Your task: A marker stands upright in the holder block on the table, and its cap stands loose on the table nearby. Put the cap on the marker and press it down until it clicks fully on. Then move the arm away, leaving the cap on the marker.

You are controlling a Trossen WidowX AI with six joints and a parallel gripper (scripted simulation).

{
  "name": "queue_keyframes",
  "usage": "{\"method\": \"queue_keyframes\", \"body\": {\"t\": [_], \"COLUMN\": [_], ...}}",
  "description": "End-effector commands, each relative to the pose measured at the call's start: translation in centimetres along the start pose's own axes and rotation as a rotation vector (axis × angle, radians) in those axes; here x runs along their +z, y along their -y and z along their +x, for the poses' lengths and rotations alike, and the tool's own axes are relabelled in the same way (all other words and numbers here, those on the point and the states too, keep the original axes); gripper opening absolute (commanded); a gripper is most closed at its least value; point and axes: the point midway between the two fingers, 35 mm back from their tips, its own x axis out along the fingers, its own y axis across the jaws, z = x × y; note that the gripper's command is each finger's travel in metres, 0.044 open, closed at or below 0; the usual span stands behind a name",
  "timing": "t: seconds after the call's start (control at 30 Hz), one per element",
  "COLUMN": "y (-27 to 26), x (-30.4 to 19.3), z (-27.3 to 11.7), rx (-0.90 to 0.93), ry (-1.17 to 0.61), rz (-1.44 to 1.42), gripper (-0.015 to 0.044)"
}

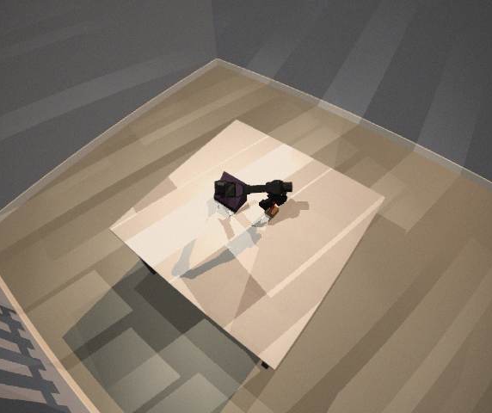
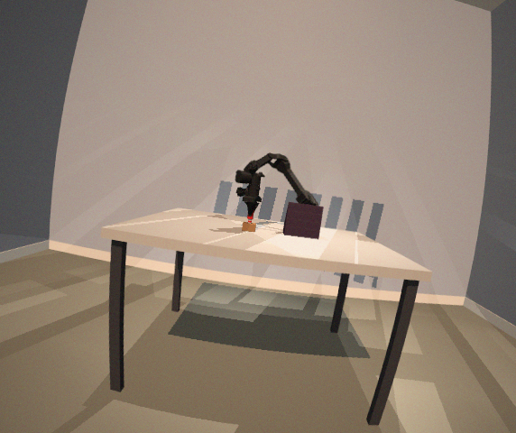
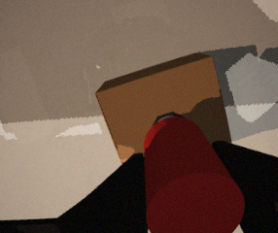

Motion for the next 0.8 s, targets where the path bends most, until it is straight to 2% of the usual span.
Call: {"method": "queue_keyframes", "body": {"t": [0.0, 0.2, 0.77], "y": [0.02, 0.02, 0.0], "x": [-0.09, -0.1, -0.09], "z": [0.16, 0.17, 0.11], "rx": [-0.004, -0.004, -0.001], "ry": [0.004, 0.004, 0.001], "rz": [-0.009, -0.009, -0.003], "gripper": [0.0, 0.0, 0.044]}}
